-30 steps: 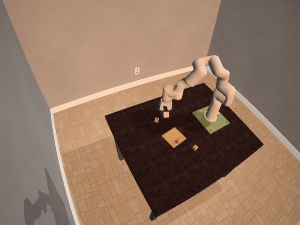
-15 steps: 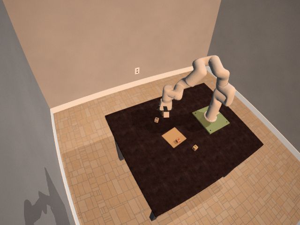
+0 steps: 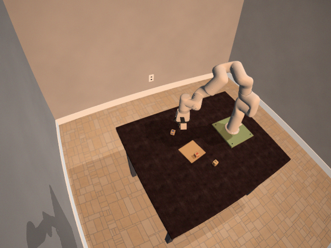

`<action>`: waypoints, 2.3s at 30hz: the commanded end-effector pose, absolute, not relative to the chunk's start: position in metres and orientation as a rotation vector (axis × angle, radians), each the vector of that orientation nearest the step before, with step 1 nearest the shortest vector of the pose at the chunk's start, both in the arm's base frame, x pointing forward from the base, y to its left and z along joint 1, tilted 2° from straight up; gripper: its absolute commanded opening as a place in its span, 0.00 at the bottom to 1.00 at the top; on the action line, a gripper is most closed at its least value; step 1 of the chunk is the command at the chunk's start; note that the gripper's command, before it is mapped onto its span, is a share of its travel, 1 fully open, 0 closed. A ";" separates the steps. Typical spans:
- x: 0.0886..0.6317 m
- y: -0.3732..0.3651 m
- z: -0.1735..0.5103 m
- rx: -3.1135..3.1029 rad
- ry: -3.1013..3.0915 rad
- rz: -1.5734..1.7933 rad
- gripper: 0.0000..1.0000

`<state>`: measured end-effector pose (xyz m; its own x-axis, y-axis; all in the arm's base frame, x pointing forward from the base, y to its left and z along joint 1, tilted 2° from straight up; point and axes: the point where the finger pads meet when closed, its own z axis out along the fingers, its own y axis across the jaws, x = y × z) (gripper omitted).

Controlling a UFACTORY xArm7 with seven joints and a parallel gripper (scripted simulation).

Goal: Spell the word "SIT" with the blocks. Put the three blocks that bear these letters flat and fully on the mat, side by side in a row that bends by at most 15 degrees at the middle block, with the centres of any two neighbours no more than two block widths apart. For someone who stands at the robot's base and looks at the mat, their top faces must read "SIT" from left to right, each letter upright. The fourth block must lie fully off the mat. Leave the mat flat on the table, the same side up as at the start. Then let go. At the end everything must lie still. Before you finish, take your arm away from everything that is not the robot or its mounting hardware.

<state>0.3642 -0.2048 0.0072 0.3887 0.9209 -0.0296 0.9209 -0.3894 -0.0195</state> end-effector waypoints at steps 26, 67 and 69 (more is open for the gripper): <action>0.366 -0.205 0.021 2.616 1.734 -0.052 0.27; 0.372 -0.197 0.108 2.654 1.701 -0.006 0.27; 0.372 -0.197 0.108 2.654 1.701 -0.006 0.27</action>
